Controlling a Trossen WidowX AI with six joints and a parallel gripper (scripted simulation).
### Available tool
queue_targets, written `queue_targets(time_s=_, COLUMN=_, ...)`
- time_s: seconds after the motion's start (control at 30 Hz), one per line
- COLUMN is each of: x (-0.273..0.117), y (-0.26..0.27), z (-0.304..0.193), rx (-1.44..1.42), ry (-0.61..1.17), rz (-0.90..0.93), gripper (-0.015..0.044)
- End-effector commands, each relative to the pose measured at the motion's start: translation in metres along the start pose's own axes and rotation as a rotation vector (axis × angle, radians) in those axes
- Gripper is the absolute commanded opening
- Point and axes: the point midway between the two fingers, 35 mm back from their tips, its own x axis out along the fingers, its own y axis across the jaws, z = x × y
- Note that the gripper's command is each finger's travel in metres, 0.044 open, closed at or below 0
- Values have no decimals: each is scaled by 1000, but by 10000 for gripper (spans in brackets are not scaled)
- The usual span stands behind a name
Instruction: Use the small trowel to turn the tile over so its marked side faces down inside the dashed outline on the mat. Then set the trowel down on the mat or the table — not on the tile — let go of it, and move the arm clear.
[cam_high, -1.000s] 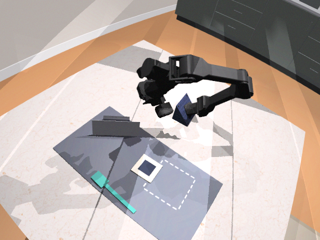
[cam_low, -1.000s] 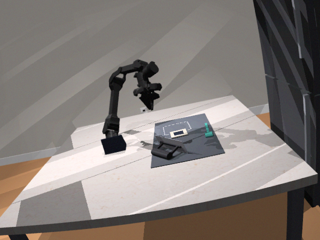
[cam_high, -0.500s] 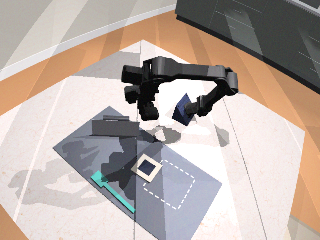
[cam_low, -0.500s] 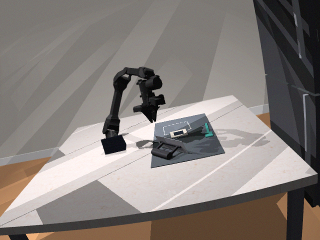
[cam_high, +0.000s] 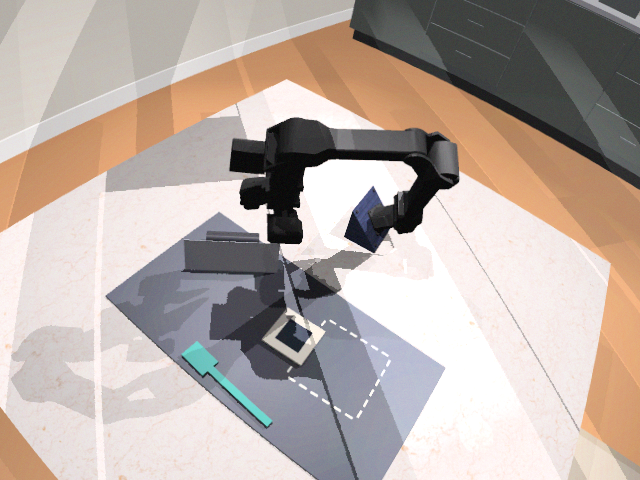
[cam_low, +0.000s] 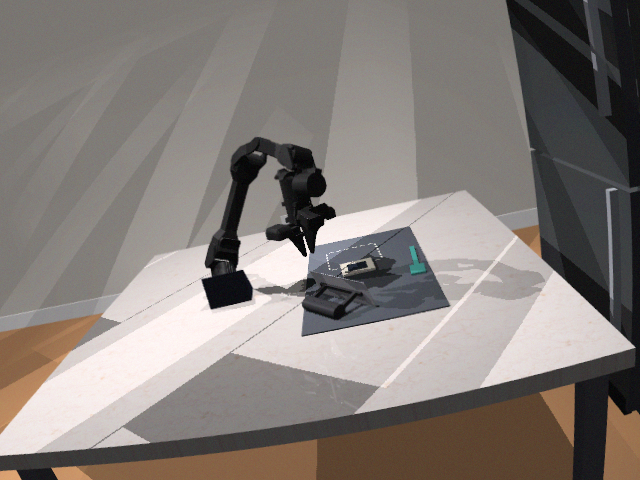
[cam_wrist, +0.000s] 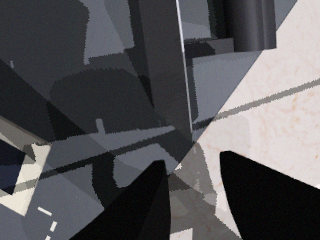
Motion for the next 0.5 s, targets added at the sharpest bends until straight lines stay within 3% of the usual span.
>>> queue_targets(time_s=0.0, x=0, y=0, z=0, rx=-1, ry=1, rz=-1, gripper=100)
queue_targets(time_s=0.47, x=15, y=0, z=3, rx=4, ry=3, rz=2, gripper=100)
